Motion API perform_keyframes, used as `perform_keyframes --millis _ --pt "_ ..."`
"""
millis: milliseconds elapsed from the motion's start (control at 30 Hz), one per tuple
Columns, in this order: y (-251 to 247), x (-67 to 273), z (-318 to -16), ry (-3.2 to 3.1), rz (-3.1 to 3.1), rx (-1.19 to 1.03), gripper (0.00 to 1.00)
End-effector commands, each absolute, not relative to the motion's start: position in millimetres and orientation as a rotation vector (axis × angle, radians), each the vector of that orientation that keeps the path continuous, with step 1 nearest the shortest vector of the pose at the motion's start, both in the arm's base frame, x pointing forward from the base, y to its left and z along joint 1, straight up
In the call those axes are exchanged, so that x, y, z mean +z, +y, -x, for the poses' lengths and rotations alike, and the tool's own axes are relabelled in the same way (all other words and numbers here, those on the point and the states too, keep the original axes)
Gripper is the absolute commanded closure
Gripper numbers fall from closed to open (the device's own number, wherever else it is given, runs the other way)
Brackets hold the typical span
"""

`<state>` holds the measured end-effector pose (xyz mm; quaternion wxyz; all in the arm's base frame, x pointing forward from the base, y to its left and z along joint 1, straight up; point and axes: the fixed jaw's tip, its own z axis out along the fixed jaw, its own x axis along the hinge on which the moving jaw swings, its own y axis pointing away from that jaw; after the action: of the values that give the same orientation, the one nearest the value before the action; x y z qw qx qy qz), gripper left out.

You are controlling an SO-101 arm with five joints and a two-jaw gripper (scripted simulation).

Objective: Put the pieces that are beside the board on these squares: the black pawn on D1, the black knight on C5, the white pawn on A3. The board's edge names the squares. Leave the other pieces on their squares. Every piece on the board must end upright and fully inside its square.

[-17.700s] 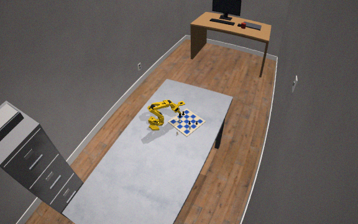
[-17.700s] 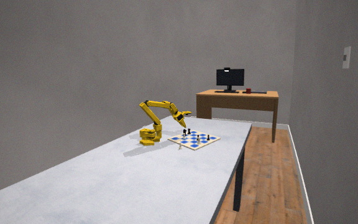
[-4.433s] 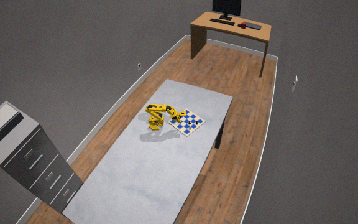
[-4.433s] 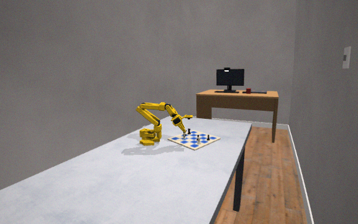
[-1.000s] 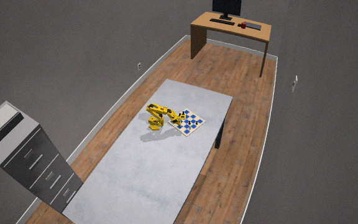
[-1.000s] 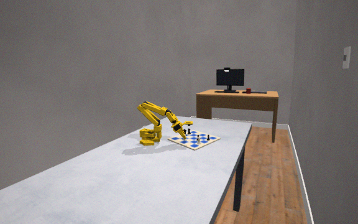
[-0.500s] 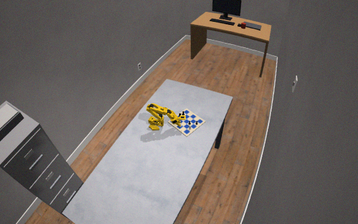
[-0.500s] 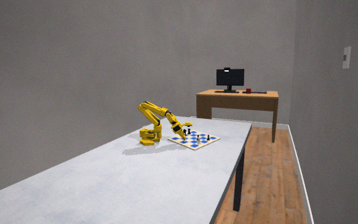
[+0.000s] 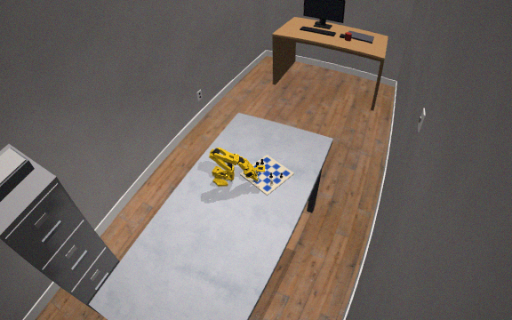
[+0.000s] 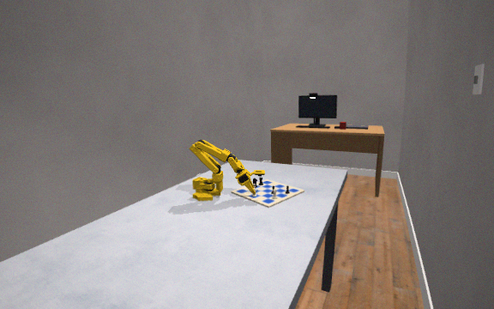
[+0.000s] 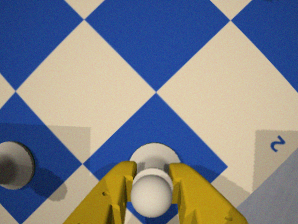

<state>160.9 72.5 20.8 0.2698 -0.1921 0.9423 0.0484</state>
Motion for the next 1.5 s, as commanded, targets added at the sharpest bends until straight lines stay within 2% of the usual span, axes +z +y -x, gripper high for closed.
perform_keyframes --millis 0,900,1467 --pt "72.8 17.5 -157.6 2.553 0.526 0.133 1.00" --pt "73.2 19.6 -158.6 2.553 0.525 0.133 1.00" --pt "73.2 19.6 -158.6 2.553 0.525 0.133 0.91"
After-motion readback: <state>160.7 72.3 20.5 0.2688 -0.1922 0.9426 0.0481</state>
